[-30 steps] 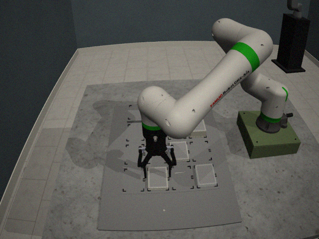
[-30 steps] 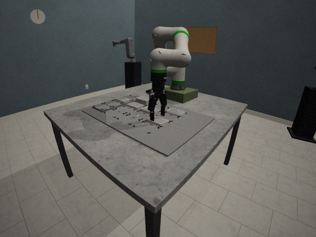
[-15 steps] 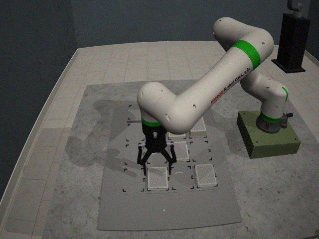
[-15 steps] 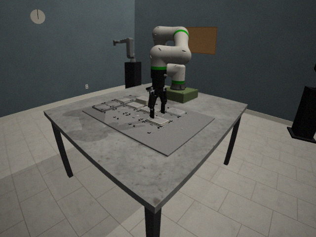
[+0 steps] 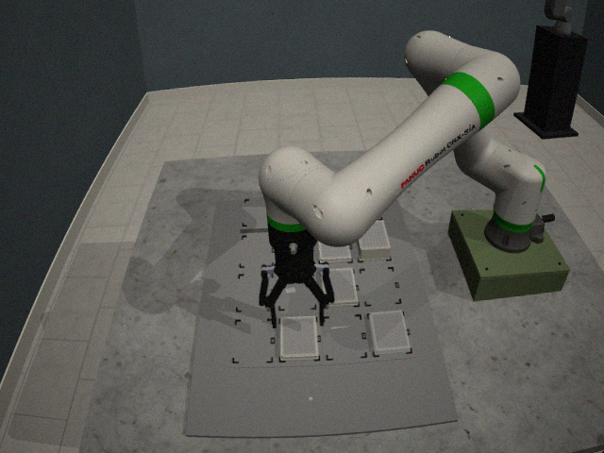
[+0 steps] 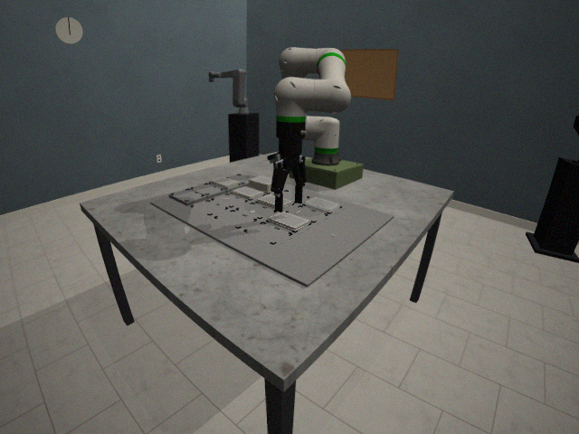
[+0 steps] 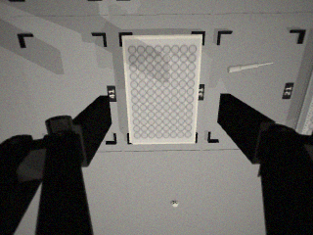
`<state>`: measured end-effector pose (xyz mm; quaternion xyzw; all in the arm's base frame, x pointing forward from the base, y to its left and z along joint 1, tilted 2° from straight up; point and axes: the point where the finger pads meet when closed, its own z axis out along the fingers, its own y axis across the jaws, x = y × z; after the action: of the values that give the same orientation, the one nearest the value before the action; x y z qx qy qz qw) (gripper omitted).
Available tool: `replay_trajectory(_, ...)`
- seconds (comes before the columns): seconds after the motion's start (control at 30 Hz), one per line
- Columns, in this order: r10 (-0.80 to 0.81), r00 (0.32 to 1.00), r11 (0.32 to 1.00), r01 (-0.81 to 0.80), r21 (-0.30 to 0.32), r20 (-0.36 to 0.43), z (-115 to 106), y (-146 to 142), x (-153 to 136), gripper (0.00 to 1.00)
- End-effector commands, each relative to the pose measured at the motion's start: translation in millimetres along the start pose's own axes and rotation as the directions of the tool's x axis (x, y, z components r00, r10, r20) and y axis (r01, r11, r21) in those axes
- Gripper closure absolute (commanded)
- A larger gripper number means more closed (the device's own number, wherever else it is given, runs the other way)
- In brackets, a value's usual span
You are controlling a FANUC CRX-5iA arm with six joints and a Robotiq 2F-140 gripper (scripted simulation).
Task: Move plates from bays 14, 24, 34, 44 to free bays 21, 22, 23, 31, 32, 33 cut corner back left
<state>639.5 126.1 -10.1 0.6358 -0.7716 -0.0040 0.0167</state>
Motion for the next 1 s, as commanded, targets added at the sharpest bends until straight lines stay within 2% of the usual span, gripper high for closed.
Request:
replay_trajectory(0.0,0.0,1.0,1.0,0.0,0.002,0.001,-6.1,-0.8,-0.2,0.3)
replay_trajectory(0.27,0.0,1.0,1.0,0.0,0.002,0.001,-13.9,-0.8,-0.2,0.3)
replay_trajectory(0.7,0.0,1.0,1.0,0.0,0.002,0.001,-13.9,-0.8,-0.3,0.3)
replay_trajectory(0.97,0.0,1.0,1.0,0.0,0.002,0.001,-13.9,6.2,31.2,0.3)
